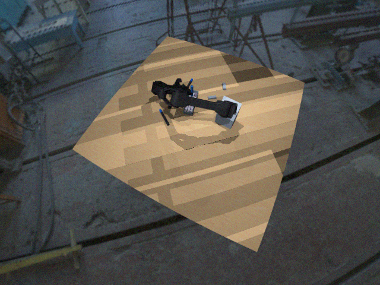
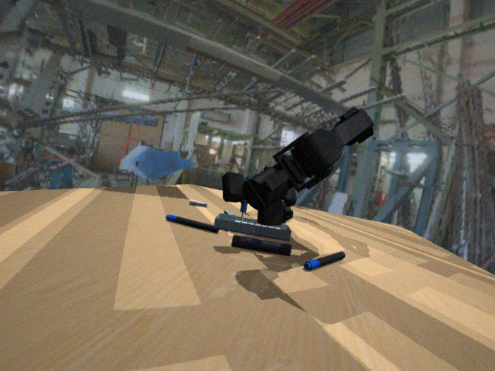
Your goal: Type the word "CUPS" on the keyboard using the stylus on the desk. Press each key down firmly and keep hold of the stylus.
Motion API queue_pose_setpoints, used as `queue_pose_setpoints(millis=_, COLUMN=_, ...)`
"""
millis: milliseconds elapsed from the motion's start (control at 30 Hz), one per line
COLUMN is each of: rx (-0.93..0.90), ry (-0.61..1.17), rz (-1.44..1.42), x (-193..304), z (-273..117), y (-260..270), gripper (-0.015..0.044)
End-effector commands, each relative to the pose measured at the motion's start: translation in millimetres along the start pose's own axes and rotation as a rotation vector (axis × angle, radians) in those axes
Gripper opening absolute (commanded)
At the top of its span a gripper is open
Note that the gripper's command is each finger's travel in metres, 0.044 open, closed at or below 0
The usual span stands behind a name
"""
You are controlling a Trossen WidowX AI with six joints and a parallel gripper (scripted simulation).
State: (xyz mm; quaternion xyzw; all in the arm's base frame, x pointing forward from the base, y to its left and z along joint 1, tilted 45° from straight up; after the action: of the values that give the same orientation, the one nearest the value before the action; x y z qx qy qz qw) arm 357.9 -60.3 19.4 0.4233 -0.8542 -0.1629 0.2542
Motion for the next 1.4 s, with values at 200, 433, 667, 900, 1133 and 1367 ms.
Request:
queue_pose_setpoints(millis=200, rx=-0.002, ry=-0.003, rz=0.003, x=-4, z=3, y=-1, gripper=0.0081)
queue_pose_setpoints(millis=433, rx=-0.002, ry=-0.003, rz=0.003, x=-7, z=4, y=-1, gripper=0.0081)
queue_pose_setpoints(millis=667, rx=-0.002, ry=-0.003, rz=0.003, x=-6, z=4, y=-1, gripper=0.0081)
queue_pose_setpoints(millis=900, rx=-0.002, ry=-0.003, rz=0.003, x=-5, z=3, y=-1, gripper=0.0081)
queue_pose_setpoints(millis=1133, rx=-0.002, ry=-0.002, rz=0.004, x=26, z=-13, y=3, gripper=0.0081)
queue_pose_setpoints(millis=1367, rx=0.0, ry=-0.008, rz=0.008, x=24, z=-13, y=2, gripper=0.0085)
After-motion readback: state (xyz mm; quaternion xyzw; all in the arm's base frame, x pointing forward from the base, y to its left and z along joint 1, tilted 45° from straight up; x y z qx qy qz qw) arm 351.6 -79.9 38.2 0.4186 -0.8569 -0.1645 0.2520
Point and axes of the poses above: the point midway between the two fingers, 35 mm back from their tips, its own z axis out along the fingers, its own y axis across the jaws, x = y × z, the point moved 8 cm from there along -z, back along the fingers, and after that the axes turned 5 degrees about -z, right-handed, at the moved point
